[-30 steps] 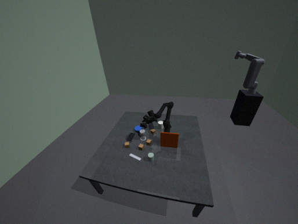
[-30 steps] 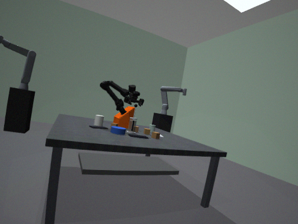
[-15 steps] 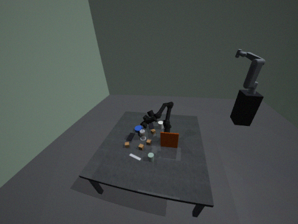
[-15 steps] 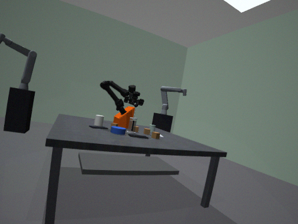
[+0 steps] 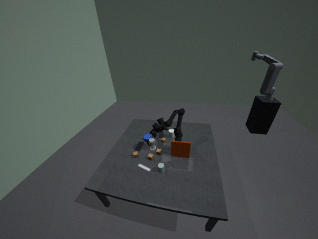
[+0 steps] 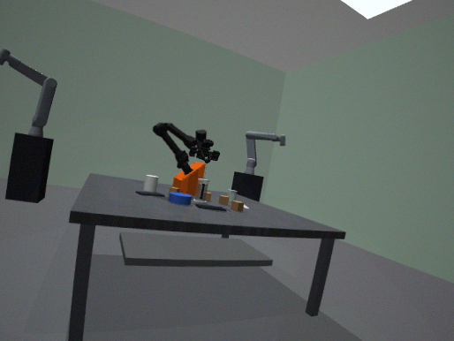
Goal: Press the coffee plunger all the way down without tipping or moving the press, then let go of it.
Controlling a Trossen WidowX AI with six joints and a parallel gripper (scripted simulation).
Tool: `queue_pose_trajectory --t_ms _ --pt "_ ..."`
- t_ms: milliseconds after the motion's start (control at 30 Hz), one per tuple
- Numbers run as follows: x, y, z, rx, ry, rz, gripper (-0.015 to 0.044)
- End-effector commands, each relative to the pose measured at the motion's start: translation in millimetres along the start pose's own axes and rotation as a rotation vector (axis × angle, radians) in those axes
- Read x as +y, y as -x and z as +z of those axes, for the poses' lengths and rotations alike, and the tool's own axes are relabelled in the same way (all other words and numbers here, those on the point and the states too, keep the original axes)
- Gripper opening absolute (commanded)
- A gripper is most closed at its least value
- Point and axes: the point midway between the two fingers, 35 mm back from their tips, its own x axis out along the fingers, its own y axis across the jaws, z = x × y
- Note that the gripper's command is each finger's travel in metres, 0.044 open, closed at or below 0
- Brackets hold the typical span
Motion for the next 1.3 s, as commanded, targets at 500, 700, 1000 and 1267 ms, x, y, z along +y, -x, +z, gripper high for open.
queue_pose_trajectory --t_ms 500,700,1000,1267 --pt "6 -22 -27 0.014 0.006 0.010 0.0118" --pt "7 -29 -35 0.015 0.006 0.010 0.0118" --pt "8 -39 -47 0.013 0.007 0.010 0.0118" --pt "8 -47 -56 0.011 0.009 0.008 0.0118"
